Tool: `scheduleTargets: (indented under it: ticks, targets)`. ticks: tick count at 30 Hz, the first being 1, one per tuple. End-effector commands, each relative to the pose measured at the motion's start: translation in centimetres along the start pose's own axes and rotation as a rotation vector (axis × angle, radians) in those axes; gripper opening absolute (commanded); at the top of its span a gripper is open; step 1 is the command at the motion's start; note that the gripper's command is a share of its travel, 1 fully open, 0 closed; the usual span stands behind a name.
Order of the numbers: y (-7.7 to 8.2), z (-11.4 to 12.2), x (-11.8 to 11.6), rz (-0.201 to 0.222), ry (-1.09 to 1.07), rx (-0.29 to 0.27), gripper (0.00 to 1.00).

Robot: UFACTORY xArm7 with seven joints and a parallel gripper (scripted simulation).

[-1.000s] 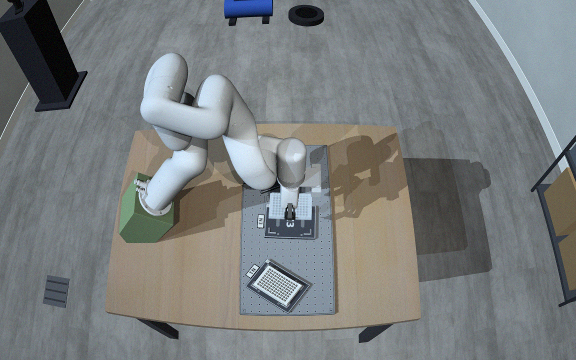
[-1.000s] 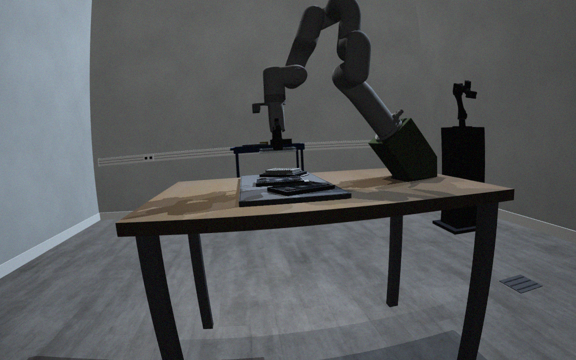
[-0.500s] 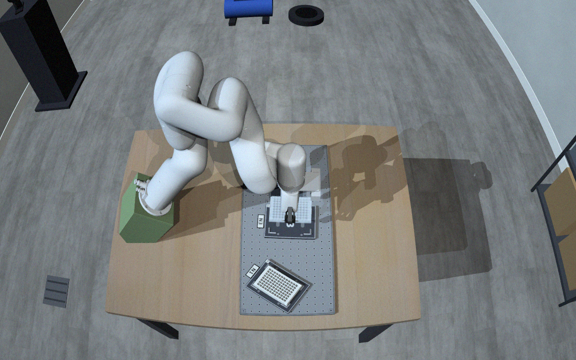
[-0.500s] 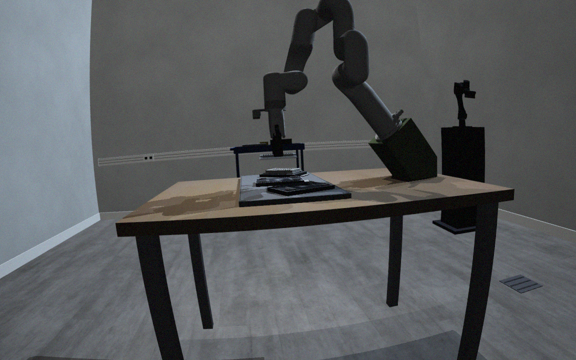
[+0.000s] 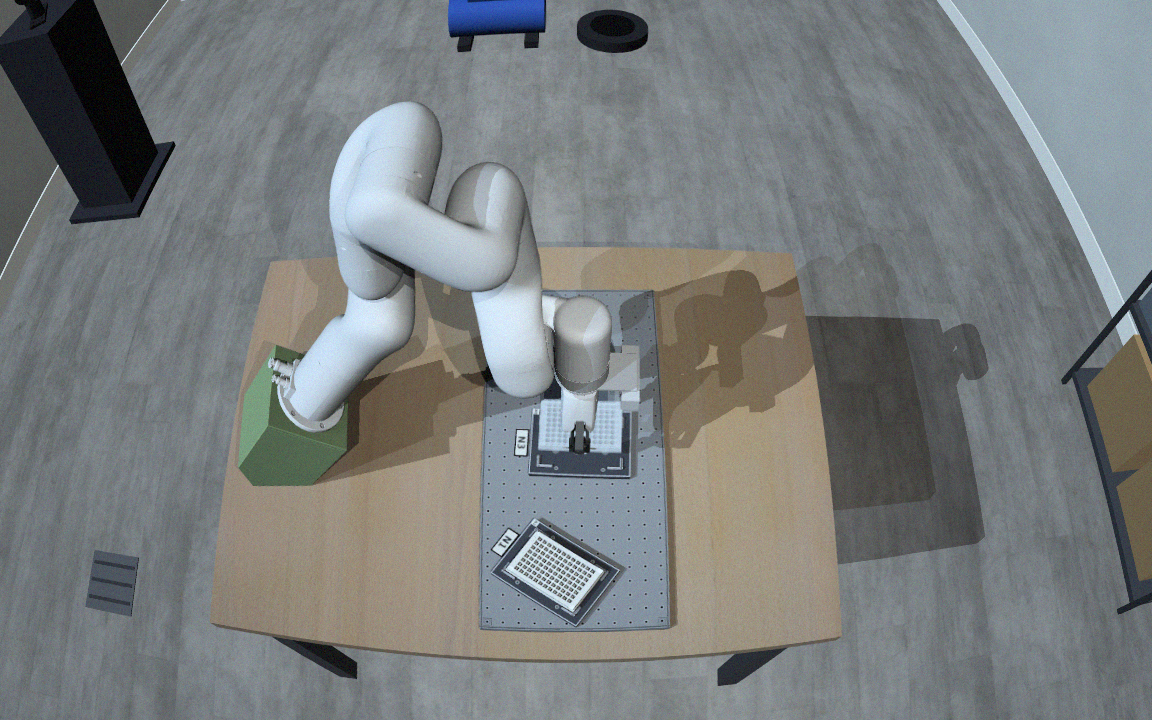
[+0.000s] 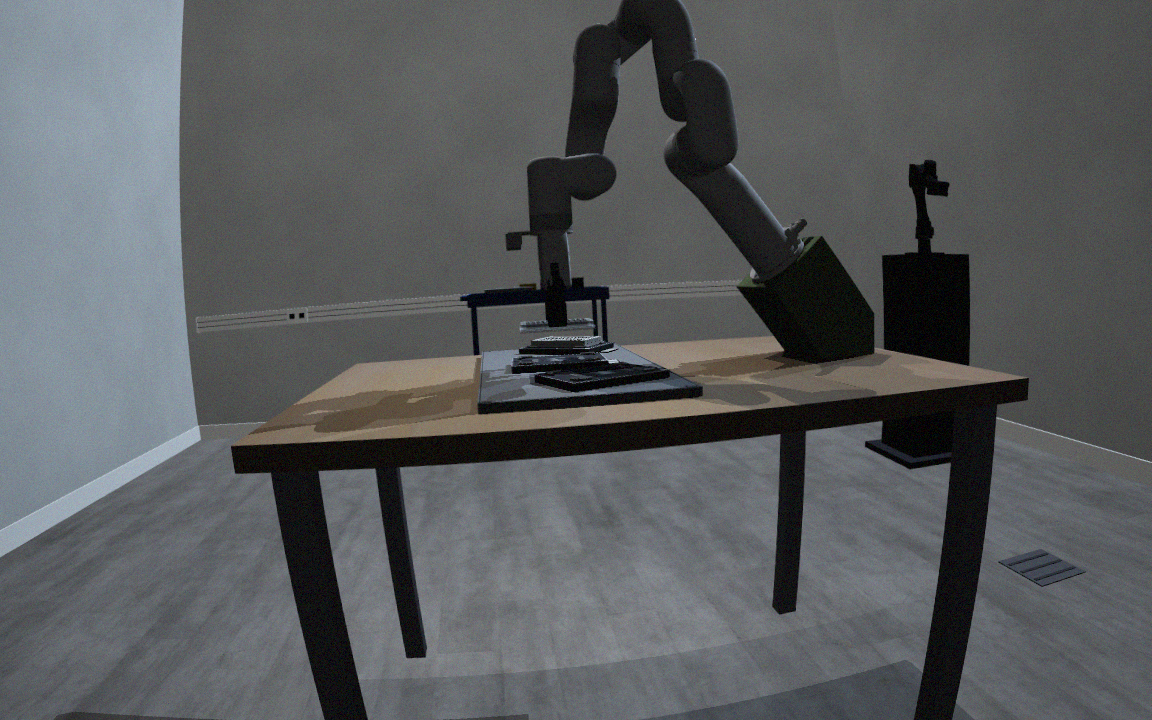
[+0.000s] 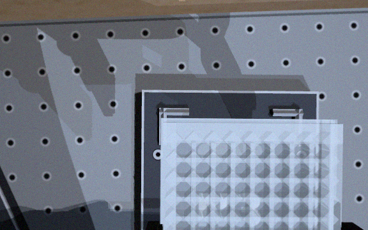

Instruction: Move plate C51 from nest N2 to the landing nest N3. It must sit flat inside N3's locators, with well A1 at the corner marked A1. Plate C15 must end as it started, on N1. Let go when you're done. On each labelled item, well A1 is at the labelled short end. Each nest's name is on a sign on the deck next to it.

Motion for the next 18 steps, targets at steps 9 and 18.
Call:
scheduleTargets:
  ticks: [9, 18]
  targets:
    - [-1.9, -0.1, 0.0, 0.0, 0.0, 0.003, 0.0]
    - [-3.0, -0.1, 0.0, 0.0, 0.0, 0.003, 0.0]
Point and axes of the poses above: the point where the finger pads meet when closed, its own y axis back along the fingers, its own x axis across the jaws, z = x × y, the point moved 6 cm from there along y, back along the fingers, and after that the axes turned 9 degrees about y, right-handed, at the moved point
